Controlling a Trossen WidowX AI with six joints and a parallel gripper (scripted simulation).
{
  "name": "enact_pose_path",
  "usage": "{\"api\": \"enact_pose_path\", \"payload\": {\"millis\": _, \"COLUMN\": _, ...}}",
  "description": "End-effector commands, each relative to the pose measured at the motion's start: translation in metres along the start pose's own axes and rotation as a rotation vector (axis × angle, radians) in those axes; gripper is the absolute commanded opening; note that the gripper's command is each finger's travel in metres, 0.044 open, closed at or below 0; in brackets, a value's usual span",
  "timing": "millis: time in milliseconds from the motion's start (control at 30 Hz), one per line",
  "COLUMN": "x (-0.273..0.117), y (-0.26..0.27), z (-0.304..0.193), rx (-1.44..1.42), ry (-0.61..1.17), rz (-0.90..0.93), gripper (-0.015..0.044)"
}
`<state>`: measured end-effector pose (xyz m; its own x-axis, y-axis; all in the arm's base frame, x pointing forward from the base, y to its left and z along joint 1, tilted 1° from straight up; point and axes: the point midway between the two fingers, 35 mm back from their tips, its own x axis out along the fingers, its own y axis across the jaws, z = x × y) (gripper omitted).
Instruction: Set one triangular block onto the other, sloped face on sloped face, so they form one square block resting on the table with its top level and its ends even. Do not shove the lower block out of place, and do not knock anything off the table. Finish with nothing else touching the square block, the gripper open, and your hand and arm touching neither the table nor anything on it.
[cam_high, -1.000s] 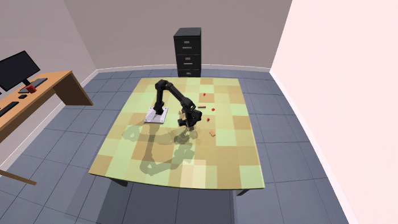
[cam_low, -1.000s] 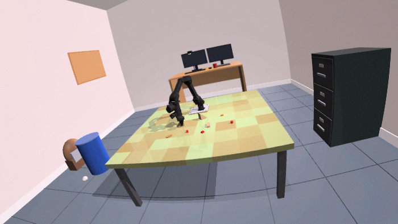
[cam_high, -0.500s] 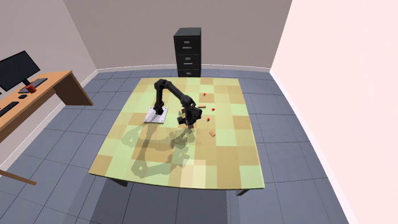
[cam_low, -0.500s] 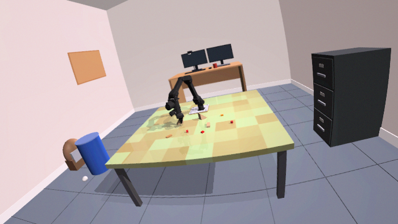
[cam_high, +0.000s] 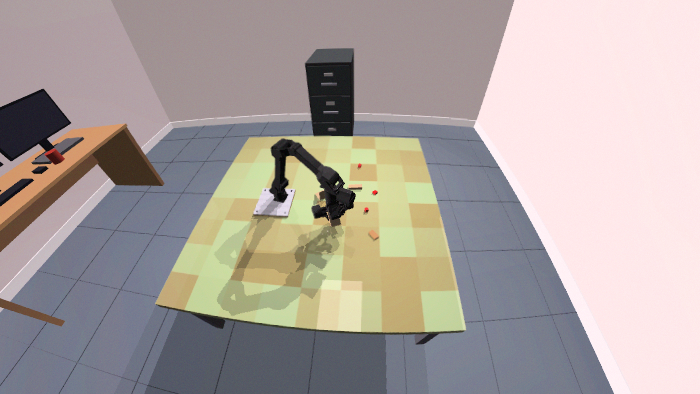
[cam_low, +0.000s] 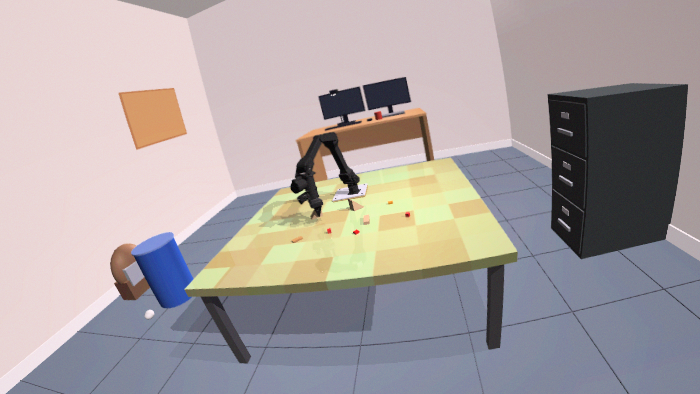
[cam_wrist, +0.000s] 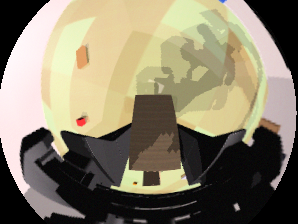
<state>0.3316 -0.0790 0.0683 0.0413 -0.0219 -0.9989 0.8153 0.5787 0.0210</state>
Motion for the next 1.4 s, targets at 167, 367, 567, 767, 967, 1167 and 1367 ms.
{"api": "enact_pose_path", "payload": {"millis": 167, "x": 0.0003, "y": -0.0001, "z": -0.0001, "rx": 0.036, "ry": 0.001, "rz": -0.001, "gripper": 0.0000}}
{"api": "enact_pose_path", "payload": {"millis": 367, "x": 0.0003, "y": 0.0000, "z": 0.0000, "rx": 0.167, "ry": 0.002, "rz": 0.000, "gripper": 0.0000}}
{"api": "enact_pose_path", "payload": {"millis": 567, "x": 0.0003, "y": 0.0001, "z": 0.0000, "rx": 0.344, "ry": 0.003, "rz": 0.001, "gripper": 0.0000}}
{"api": "enact_pose_path", "payload": {"millis": 767, "x": 0.0003, "y": 0.0002, "z": 0.0001, "rx": 0.503, "ry": 0.004, "rz": 0.001, "gripper": 0.0000}}
{"api": "enact_pose_path", "payload": {"millis": 967, "x": 0.0004, "y": 0.0003, "z": 0.0002, "rx": 0.657, "ry": 0.005, "rz": 0.002, "gripper": 0.0000}}
{"api": "enact_pose_path", "payload": {"millis": 1167, "x": 0.0004, "y": 0.0004, "z": 0.0002, "rx": 0.817, "ry": 0.006, "rz": 0.003, "gripper": 0.0000}}
{"api": "enact_pose_path", "payload": {"millis": 1367, "x": 0.0004, "y": 0.0004, "z": 0.0003, "rx": 0.838, "ry": 0.006, "rz": 0.003, "gripper": 0.0000}}
